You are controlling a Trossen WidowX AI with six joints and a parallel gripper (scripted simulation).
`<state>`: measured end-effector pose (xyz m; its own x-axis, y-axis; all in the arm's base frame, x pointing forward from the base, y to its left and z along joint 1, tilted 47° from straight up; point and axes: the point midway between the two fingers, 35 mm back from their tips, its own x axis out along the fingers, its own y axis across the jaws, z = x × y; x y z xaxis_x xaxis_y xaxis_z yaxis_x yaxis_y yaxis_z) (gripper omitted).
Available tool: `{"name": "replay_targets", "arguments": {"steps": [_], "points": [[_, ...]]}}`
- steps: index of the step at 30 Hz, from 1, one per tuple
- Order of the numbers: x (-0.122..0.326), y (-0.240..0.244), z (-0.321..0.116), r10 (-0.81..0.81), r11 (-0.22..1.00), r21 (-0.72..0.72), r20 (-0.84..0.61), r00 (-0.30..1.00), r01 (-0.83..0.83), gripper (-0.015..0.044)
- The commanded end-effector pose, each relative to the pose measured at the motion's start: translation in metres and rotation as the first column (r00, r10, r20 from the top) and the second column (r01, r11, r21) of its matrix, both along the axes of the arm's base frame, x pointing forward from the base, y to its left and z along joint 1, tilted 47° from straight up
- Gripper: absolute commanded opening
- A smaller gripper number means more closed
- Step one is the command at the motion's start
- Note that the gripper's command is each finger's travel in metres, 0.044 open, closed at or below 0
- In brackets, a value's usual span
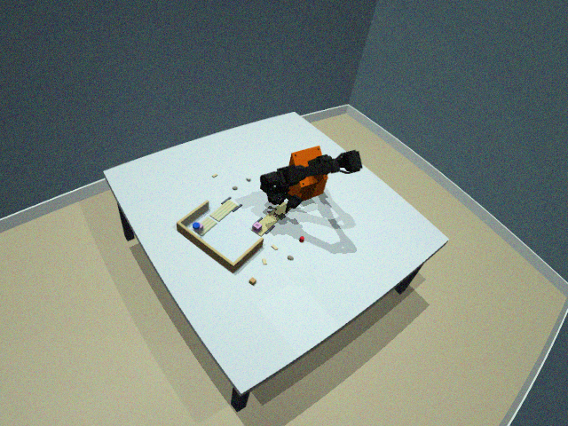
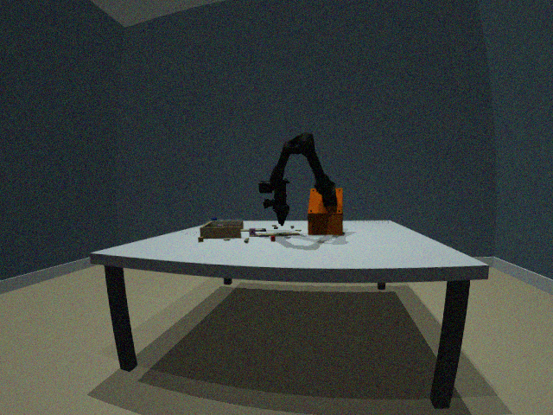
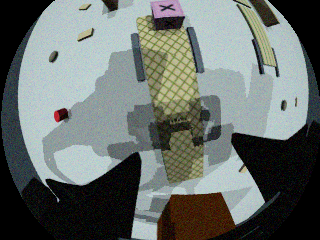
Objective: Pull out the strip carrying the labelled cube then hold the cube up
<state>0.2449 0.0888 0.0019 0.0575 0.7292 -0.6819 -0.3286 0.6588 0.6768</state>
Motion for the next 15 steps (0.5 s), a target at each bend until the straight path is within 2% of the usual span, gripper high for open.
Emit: {"name": "replay_targets", "arguments": {"steps": [1, 15], "points": [[0.015, 0.001, 0.005, -0.003, 1.000, 0.003, 0.002, 1.000, 0.003, 0.0440], [0.058, 0.004, 0.021, -0.003, 1.000, 0.004, 0.004, 1.000, 0.003, 0.0440]]}}
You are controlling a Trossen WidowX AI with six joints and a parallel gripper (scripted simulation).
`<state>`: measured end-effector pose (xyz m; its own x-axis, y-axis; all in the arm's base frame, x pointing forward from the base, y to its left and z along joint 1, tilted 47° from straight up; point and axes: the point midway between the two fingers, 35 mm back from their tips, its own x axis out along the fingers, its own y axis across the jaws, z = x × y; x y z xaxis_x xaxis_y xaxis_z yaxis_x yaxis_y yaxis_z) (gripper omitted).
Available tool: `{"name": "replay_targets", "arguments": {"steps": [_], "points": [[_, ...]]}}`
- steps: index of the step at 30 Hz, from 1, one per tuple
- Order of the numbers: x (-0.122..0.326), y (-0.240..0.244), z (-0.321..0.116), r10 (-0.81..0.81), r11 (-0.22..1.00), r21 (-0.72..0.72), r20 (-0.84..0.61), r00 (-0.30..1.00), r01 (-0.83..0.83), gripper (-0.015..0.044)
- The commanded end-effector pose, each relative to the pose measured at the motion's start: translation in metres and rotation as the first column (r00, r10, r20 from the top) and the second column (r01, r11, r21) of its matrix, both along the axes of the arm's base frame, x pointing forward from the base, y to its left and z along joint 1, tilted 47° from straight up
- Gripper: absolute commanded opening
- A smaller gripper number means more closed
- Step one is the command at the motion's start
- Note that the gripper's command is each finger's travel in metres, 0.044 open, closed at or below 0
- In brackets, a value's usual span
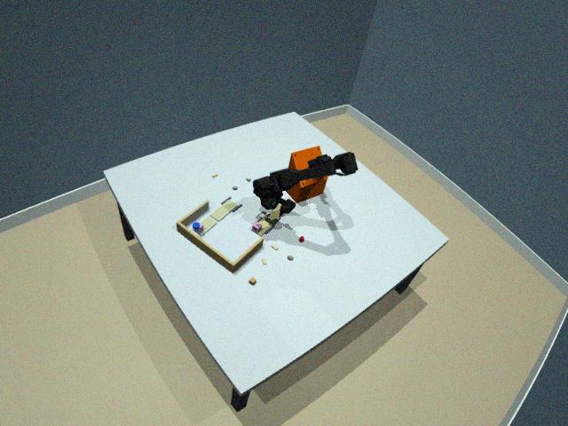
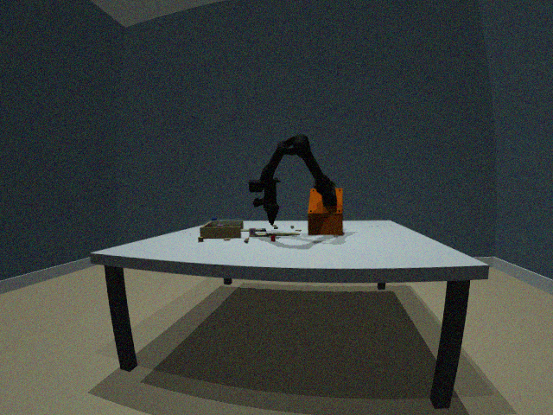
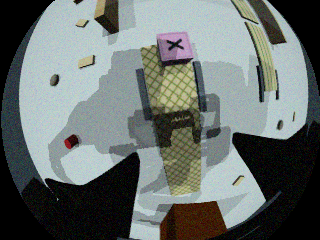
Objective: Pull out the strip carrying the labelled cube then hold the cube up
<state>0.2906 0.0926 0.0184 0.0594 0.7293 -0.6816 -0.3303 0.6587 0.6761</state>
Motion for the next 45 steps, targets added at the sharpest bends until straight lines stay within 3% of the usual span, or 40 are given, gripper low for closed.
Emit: {"name": "replay_targets", "arguments": {"steps": [1, 26, 33, 45], "points": [[0.015, 0.001, 0.005, -0.003, 1.000, 0.003, 0.002, 1.000, 0.003, 0.0440], [0.087, 0.005, 0.031, -0.003, 1.000, 0.004, 0.007, 1.000, 0.003, 0.0440], [0.089, 0.011, 0.025, -0.003, 1.000, 0.003, 0.007, 1.000, 0.003, 0.0256], [0.090, 0.026, 0.012, -0.003, 1.000, 0.004, 0.007, 1.000, 0.003, 0.0250]]}}
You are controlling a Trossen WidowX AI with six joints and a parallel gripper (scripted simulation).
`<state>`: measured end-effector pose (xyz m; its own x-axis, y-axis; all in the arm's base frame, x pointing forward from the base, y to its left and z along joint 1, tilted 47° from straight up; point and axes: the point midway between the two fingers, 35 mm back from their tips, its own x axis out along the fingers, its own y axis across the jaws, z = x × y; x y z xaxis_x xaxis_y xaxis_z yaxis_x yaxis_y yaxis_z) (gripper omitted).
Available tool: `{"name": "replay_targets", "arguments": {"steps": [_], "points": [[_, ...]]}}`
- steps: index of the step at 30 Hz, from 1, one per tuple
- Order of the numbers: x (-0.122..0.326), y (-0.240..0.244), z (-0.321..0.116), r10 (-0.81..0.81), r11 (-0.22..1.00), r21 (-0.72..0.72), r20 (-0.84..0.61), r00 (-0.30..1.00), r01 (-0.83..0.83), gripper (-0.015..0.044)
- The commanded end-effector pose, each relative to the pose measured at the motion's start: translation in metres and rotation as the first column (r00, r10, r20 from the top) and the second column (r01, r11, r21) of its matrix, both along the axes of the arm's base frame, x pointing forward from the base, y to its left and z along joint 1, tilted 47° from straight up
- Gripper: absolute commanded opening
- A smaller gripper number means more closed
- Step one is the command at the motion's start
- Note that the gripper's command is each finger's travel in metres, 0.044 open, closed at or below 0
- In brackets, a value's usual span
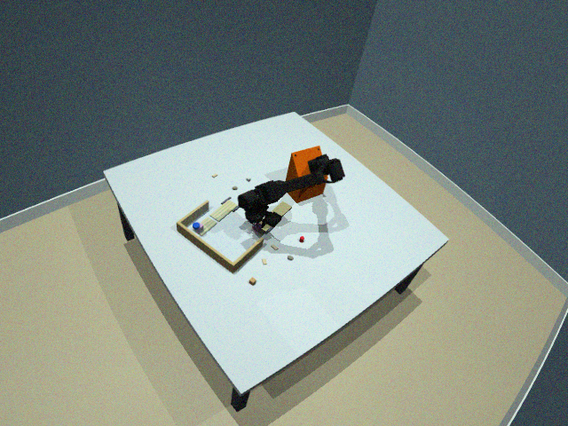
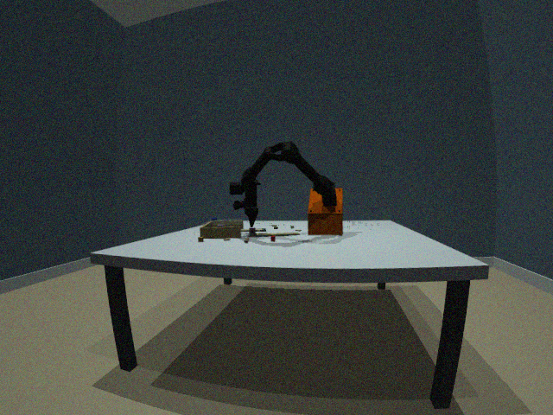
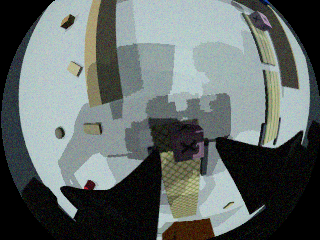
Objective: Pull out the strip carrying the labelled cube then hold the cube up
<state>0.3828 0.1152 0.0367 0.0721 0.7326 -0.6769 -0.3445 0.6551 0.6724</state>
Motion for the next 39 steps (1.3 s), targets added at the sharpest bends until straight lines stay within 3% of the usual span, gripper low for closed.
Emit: {"name": "replay_targets", "arguments": {"steps": [1, 23, 26, 36, 39], "points": [[-0.002, 0.004, -0.008, -0.004, 1.000, -0.001, -0.013, 1.000, 0.004, 0.0250], [-0.001, 0.023, -0.024, -0.004, 1.000, 0.002, -0.014, 1.000, 0.004, 0.0250], [0.000, 0.024, -0.022, 0.001, 1.000, 0.005, -0.006, 1.000, -0.001, 0.0171], [0.000, 0.024, -0.022, 0.001, 1.000, 0.005, -0.006, 1.000, -0.001, 0.0105], [0.000, 0.023, -0.022, 0.001, 1.000, 0.005, -0.006, 1.000, -0.001, 0.0026]]}}
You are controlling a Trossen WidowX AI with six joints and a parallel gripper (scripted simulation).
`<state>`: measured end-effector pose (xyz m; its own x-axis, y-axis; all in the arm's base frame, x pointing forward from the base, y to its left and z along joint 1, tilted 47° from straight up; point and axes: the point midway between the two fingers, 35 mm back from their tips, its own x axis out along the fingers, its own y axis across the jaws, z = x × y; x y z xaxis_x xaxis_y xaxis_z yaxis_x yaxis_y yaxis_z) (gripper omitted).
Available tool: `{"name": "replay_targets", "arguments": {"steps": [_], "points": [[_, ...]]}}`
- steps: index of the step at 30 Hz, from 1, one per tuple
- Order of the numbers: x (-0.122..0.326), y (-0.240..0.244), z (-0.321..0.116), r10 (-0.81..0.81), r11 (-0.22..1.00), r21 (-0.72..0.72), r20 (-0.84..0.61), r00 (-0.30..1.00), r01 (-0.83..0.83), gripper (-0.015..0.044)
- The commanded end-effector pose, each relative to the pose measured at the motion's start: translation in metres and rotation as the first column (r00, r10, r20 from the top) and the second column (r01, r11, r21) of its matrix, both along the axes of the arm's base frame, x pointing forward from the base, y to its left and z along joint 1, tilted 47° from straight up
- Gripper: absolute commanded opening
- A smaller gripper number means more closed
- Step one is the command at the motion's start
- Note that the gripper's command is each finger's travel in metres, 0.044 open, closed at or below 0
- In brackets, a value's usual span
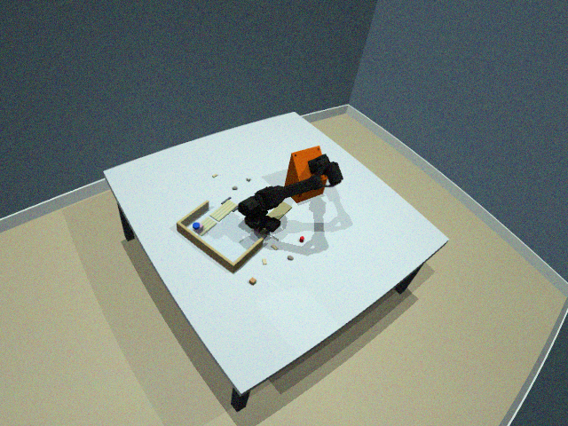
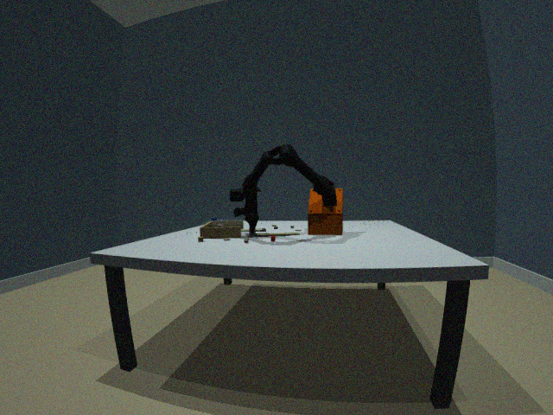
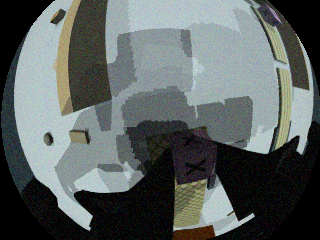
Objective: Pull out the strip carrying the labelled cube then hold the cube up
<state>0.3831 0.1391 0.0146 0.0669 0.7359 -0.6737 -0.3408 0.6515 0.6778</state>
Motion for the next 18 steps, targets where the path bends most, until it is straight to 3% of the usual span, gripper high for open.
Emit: {"name": "replay_targets", "arguments": {"steps": [1, 18], "points": [[-0.002, -0.002, 0.001, 0.000, 1.000, -0.001, 0.000, 1.000, 0.000, 0.0000], [-0.061, -0.041, 0.014, -0.005, 1.000, -0.006, -0.010, 1.000, 0.005, 0.0000]]}}
